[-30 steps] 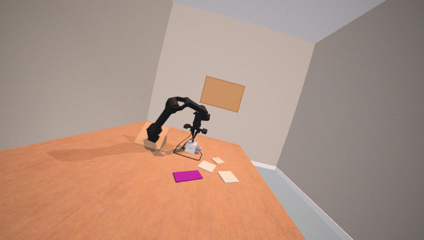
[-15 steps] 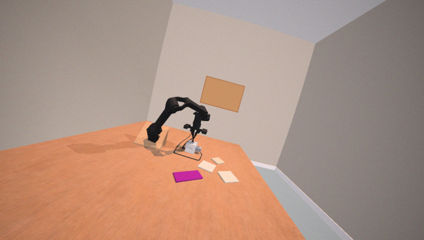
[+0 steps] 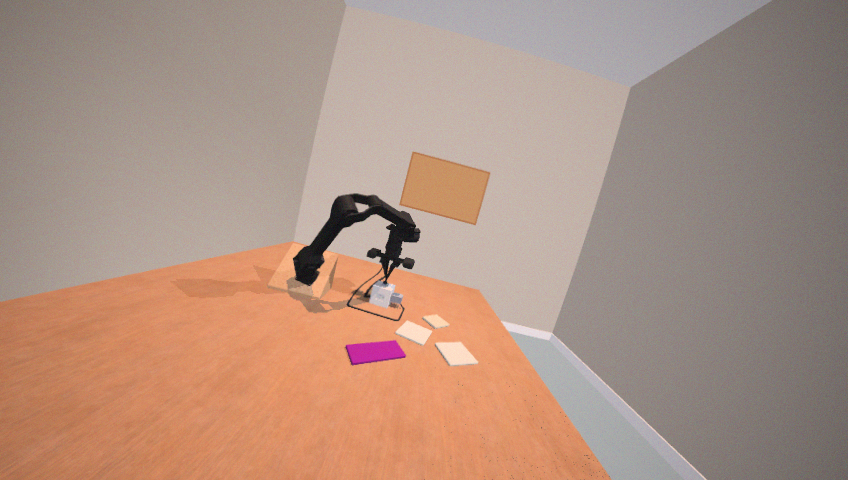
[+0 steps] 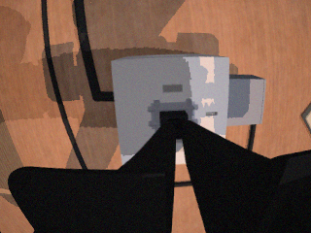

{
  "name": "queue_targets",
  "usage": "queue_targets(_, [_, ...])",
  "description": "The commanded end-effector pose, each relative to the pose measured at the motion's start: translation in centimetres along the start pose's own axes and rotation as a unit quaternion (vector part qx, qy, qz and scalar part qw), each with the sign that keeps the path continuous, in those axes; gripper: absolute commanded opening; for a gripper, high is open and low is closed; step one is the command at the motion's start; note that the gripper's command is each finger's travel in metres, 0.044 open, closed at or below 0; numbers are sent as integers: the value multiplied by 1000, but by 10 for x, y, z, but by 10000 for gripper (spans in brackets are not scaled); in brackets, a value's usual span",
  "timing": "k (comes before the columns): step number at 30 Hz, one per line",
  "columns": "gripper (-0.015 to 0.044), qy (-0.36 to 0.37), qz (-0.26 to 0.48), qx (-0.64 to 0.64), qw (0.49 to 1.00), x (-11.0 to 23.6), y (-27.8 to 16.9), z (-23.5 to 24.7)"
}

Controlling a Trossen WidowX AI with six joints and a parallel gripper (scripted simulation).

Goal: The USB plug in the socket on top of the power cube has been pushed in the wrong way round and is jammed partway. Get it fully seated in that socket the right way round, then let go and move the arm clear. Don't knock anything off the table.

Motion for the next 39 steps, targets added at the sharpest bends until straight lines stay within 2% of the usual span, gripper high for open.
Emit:
queue_targets(1, [0,-2,0,1,1000,-1,0,0])
queue_targets(39, [0,-2,1,1,1000,-5,-1,0])
Point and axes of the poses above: the point midway between the two fingers, 35 mm back from their tips, its own x axis back along the fingers, its own z axis across the jaws, y = z × x, the point moved 10 cm from there along x, back along the fingers, and after that the axes turned 4 degrees about x, right-handed, at the moved point
